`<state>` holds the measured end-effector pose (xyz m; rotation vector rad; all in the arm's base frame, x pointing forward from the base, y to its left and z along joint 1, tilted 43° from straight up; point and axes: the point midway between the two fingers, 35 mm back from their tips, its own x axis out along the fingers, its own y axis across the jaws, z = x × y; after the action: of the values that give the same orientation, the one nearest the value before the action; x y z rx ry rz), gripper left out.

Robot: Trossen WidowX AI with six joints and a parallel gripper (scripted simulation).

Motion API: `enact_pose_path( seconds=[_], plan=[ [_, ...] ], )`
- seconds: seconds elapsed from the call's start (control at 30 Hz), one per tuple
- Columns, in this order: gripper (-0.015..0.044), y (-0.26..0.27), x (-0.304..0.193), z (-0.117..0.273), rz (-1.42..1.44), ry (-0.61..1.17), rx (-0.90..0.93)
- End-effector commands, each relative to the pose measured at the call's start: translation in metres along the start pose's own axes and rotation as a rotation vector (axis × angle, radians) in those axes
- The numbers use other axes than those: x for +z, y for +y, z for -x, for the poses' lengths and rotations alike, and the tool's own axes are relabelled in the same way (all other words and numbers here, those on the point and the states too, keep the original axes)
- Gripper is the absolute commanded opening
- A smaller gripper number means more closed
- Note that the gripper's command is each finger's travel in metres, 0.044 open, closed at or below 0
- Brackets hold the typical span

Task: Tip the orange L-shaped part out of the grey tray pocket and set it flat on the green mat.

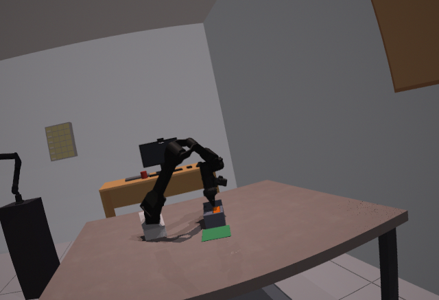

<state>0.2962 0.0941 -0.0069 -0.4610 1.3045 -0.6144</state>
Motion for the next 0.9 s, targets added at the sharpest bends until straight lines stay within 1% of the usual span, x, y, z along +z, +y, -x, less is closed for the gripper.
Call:
enact_pose_path(
  seconds=[0.0, 0.5, 0.87],
  plan=[
    [0.0180, -0.001, 0.000, -0.008, 0.003, 0.001, -0.007],
    [0.0180, -0.002, -0.001, -0.032, 0.003, 0.001, -0.008],
    [0.0180, -0.001, -0.001, -0.032, 0.001, 0.003, -0.004]
  ],
)
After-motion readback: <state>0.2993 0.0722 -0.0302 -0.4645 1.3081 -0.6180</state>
